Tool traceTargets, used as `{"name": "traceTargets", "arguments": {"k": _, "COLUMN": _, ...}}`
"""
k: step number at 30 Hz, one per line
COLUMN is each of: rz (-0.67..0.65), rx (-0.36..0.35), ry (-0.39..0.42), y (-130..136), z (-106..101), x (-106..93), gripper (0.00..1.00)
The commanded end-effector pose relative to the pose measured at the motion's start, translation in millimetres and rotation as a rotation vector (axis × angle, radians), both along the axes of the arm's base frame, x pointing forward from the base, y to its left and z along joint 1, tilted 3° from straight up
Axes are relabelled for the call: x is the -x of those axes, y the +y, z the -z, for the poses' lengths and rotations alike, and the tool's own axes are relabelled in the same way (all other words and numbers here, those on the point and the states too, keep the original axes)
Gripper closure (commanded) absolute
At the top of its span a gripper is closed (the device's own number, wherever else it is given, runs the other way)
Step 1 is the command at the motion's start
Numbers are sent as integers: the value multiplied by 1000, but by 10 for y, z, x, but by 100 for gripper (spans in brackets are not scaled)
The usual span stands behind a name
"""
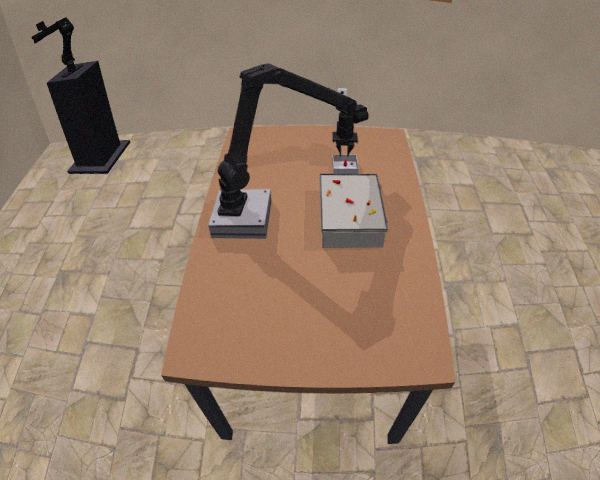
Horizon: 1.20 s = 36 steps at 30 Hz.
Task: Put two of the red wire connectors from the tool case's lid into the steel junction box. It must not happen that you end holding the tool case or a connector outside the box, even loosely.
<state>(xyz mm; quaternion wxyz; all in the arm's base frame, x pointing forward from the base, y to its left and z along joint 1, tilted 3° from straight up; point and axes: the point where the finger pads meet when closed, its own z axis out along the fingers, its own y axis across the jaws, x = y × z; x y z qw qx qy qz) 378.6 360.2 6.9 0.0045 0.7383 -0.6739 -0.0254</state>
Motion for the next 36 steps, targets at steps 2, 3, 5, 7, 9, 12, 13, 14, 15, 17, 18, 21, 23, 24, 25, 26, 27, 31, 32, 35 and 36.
{"name": "traceTargets", "arguments": {"k": 2, "rz": -2, "rx": -56, "ry": -65, "y": 157, "z": -440, "x": -252, "gripper": 71}}
{"name": "traceTargets", "arguments": {"k": 3, "rz": -2, "rx": -57, "ry": -66, "y": 157, "z": -447, "x": -253, "gripper": 71}}
{"name": "traceTargets", "arguments": {"k": 5, "rz": -2, "rx": -57, "ry": -66, "y": 157, "z": -447, "x": -253, "gripper": 71}}
{"name": "traceTargets", "arguments": {"k": 7, "rz": -2, "rx": -58, "ry": -67, "y": 148, "z": -521, "x": -256, "gripper": 71}}
{"name": "traceTargets", "arguments": {"k": 9, "rz": -2, "rx": -59, "ry": -68, "y": 142, "z": -563, "x": -260, "gripper": 71}}
{"name": "traceTargets", "arguments": {"k": 12, "rz": -1, "rx": -60, "ry": -69, "y": 134, "z": -631, "x": -263, "gripper": 71}}
{"name": "traceTargets", "arguments": {"k": 13, "rz": -1, "rx": -60, "ry": -69, "y": 132, "z": -655, "x": -263, "gripper": 71}}
{"name": "traceTargets", "arguments": {"k": 14, "rz": -1, "rx": -60, "ry": -70, "y": 131, "z": -679, "x": -262, "gripper": 71}}
{"name": "traceTargets", "arguments": {"k": 15, "rz": -2, "rx": -60, "ry": -70, "y": 131, "z": -704, "x": -261, "gripper": 71}}
{"name": "traceTargets", "arguments": {"k": 17, "rz": -3, "rx": -61, "ry": -70, "y": 131, "z": -754, "x": -257, "gripper": 71}}
{"name": "traceTargets", "arguments": {"k": 18, "rz": -3, "rx": -61, "ry": -70, "y": 132, "z": -779, "x": -255, "gripper": 71}}
{"name": "traceTargets", "arguments": {"k": 21, "rz": -4, "rx": -61, "ry": -71, "y": 130, "z": -829, "x": -252, "gripper": 71}}
{"name": "traceTargets", "arguments": {"k": 23, "rz": -4, "rx": -60, "ry": -69, "y": 122, "z": -898, "x": -251, "gripper": 71}}
{"name": "traceTargets", "arguments": {"k": 24, "rz": -3, "rx": -60, "ry": -69, "y": 119, "z": -920, "x": -252, "gripper": 71}}
{"name": "traceTargets", "arguments": {"k": 25, "rz": -3, "rx": -60, "ry": -70, "y": 117, "z": -940, "x": -253, "gripper": 71}}
{"name": "traceTargets", "arguments": {"k": 26, "rz": -3, "rx": -61, "ry": -70, "y": 114, "z": -961, "x": -255, "gripper": 71}}
{"name": "traceTargets", "arguments": {"k": 27, "rz": -2, "rx": -61, "ry": -71, "y": 111, "z": -982, "x": -256, "gripper": 71}}
{"name": "traceTargets", "arguments": {"k": 31, "rz": -2, "rx": -61, "ry": -70, "y": 102, "z": -1068, "x": -258, "gripper": 71}}
{"name": "traceTargets", "arguments": {"k": 32, "rz": -2, "rx": -61, "ry": -71, "y": 100, "z": -1090, "x": -257, "gripper": 71}}
{"name": "traceTargets", "arguments": {"k": 35, "rz": -3, "rx": -61, "ry": -71, "y": 99, "z": -1158, "x": -252, "gripper": 71}}
{"name": "traceTargets", "arguments": {"k": 36, "rz": -3, "rx": -61, "ry": -71, "y": 99, "z": -1180, "x": -251, "gripper": 71}}
